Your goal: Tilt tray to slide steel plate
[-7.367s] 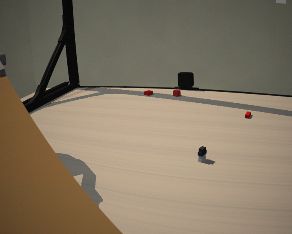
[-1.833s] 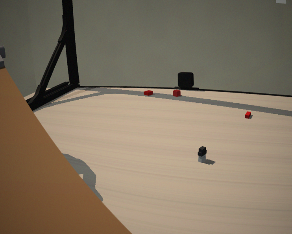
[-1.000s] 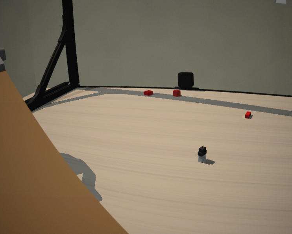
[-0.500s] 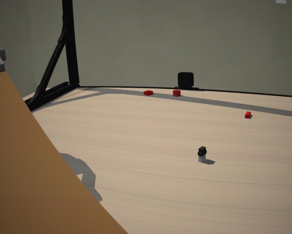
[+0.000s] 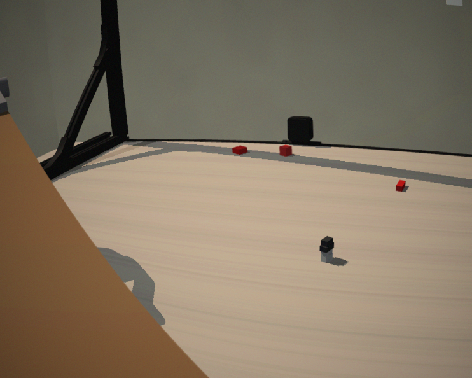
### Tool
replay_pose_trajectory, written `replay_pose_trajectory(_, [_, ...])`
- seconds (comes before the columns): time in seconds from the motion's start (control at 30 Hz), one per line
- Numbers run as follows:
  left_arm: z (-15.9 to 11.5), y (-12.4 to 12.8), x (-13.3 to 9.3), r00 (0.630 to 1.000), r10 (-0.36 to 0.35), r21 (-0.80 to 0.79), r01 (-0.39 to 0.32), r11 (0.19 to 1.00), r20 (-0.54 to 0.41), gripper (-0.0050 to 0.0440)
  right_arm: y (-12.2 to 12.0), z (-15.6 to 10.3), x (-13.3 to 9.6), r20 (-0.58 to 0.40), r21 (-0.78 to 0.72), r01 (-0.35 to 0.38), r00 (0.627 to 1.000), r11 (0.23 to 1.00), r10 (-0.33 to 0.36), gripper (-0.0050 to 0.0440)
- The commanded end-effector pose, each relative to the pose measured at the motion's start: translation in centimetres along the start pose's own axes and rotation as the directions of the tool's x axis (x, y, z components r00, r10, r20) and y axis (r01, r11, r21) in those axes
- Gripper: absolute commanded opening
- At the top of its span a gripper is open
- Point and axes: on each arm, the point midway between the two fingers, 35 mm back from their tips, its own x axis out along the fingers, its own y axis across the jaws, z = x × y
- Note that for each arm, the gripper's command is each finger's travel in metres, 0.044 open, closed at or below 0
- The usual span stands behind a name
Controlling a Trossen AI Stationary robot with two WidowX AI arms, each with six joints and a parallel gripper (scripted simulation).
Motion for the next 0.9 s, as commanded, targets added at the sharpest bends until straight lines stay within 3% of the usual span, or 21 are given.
replay_pose_trajectory(0.0, [0.00, 0.01, 0.00, 1.000, 0.000, 0.000, 0.000, 1.000, 0.000, 0.0440, 1.28, 0.10, -1.00, 0.003, -0.001, -0.034, 0.999, 0.999, 0.034, 0.0000])
replay_pose_trajectory(0.87, [0.00, 0.01, 0.00, 1.000, 0.000, 0.000, 0.000, 1.000, 0.000, 0.0440, 1.92, 0.10, -1.41, 0.003, -0.001, -0.043, 0.999, 0.999, 0.043, 0.0000])
